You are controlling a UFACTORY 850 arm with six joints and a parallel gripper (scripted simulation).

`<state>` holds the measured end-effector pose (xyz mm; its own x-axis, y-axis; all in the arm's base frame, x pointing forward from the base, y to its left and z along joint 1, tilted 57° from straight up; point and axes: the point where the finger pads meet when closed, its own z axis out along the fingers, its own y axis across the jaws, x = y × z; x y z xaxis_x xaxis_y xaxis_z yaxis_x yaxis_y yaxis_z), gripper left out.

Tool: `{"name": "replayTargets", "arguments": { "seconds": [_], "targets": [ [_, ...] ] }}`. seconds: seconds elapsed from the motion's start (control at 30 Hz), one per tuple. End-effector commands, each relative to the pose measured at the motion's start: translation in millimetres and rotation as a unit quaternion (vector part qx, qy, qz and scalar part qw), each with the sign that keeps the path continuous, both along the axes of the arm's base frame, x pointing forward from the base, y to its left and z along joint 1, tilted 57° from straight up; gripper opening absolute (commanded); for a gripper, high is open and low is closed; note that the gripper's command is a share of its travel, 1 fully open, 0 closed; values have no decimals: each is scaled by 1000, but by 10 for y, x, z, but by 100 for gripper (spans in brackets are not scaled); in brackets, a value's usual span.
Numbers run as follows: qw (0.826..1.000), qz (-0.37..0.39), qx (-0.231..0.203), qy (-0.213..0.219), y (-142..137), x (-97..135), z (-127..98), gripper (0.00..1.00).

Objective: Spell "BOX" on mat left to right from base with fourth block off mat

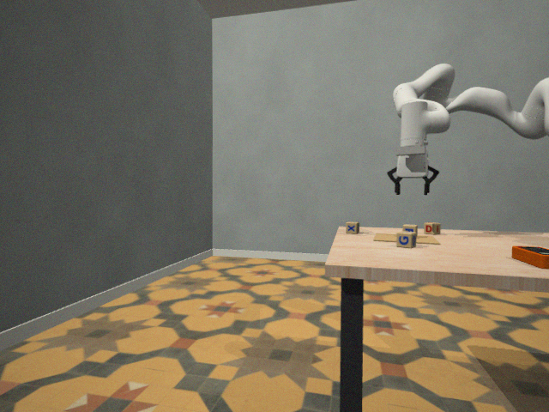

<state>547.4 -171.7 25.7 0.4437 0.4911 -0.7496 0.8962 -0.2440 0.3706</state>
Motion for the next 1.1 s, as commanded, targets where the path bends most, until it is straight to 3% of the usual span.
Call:
{"name": "replayTargets", "arguments": {
  "seconds": [0.0, 0.53, 0.7, 0.8, 0.83, 1.07],
  "targets": [
    [1000, 1, -1, 6, 24, 41, -31, 100],
    [1000, 6, -1, 14, 20, 41, -34, 100],
    [996, 47, -1, 77, -12, 41, -55, 100],
    [995, 52, -1, 83, -15, 41, -57, 100],
    [992, 68, 0, 108, -28, 41, -65, 100],
    [978, 111, 0, 174, -62, 41, -87, 100]
  ]
}}
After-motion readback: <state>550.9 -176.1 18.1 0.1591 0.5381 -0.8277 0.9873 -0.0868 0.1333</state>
